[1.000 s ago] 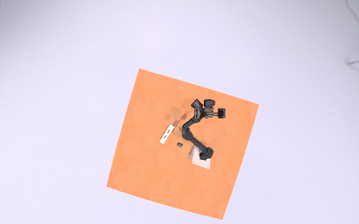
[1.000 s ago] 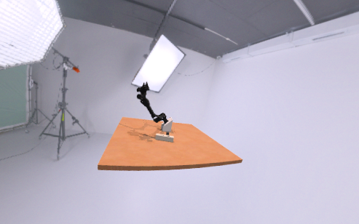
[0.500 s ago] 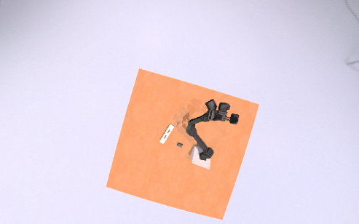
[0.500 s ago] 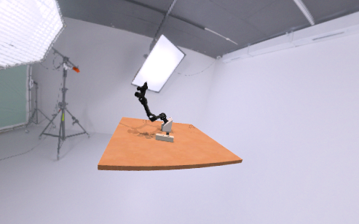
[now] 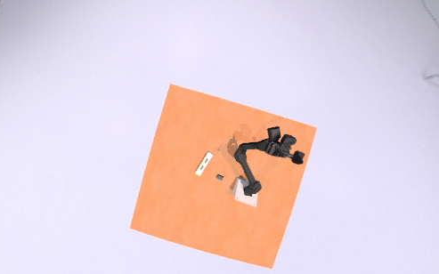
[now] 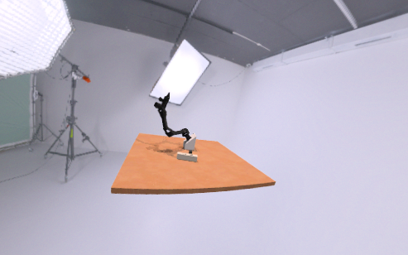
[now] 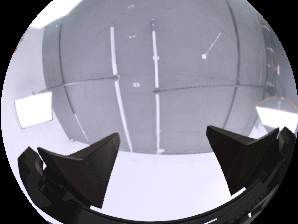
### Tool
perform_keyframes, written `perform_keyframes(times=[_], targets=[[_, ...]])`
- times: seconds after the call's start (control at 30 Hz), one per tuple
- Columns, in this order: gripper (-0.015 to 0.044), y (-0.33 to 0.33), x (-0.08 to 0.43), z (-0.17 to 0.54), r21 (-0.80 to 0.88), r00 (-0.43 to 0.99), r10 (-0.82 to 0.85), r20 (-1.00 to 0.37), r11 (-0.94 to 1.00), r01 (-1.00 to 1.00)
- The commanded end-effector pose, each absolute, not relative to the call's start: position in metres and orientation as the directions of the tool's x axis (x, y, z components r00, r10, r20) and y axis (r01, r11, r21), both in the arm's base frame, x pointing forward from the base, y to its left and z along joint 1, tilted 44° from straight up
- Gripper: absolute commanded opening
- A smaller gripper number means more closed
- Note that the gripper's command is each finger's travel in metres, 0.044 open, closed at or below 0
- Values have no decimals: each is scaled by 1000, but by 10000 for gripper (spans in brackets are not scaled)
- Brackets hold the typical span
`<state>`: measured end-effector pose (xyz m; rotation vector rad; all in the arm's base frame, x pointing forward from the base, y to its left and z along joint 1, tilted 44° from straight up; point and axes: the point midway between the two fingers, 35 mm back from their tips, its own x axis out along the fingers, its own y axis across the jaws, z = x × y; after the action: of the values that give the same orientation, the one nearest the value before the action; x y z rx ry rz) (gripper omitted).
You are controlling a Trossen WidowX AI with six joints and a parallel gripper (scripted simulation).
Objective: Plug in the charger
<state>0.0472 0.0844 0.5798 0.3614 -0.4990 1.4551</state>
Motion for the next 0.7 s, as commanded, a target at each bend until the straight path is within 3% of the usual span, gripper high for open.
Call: perform_keyframes(times=[0.0,0.67], targets=[[440,104,33,570,-98,62,876,478,123,-987],[440,176,19,530,-192,249,920,302,315,-929]])
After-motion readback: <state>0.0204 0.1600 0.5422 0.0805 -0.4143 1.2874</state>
